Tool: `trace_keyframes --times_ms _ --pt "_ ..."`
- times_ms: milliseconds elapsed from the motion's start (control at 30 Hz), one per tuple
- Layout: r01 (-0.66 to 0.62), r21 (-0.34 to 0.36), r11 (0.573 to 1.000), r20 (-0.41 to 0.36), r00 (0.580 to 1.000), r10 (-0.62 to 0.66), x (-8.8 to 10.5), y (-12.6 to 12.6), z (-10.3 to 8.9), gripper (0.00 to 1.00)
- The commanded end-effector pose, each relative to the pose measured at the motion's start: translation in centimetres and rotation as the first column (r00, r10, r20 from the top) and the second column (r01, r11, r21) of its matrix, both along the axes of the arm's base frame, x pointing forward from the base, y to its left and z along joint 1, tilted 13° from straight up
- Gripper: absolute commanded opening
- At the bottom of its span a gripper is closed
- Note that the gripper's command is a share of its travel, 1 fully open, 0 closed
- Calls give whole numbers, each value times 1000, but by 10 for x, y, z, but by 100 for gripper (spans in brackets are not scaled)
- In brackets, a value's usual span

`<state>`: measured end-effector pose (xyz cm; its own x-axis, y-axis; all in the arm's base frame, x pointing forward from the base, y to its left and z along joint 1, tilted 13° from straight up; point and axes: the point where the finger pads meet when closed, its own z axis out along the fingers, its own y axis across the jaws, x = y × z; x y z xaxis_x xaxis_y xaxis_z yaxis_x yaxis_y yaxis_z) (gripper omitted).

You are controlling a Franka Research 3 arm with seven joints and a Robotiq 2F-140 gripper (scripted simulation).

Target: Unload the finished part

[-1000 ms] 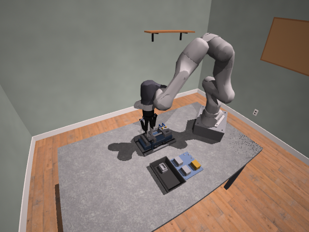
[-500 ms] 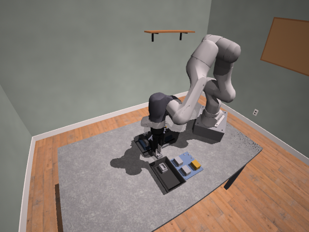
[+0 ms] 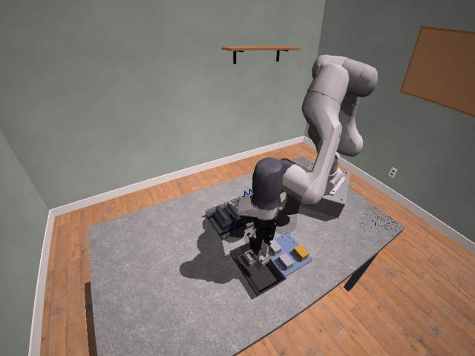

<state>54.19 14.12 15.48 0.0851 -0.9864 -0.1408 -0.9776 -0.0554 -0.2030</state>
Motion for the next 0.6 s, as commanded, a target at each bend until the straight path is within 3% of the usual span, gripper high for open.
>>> trace_keyframes --times_ms 0,133,567 --pt "163 -12 987 -17 986 -163 1 12 4 0" --pt "165 -9 986 -15 986 -165 -2 30 7 0" --pt "165 -9 986 -15 986 -165 -2 31 7 0"
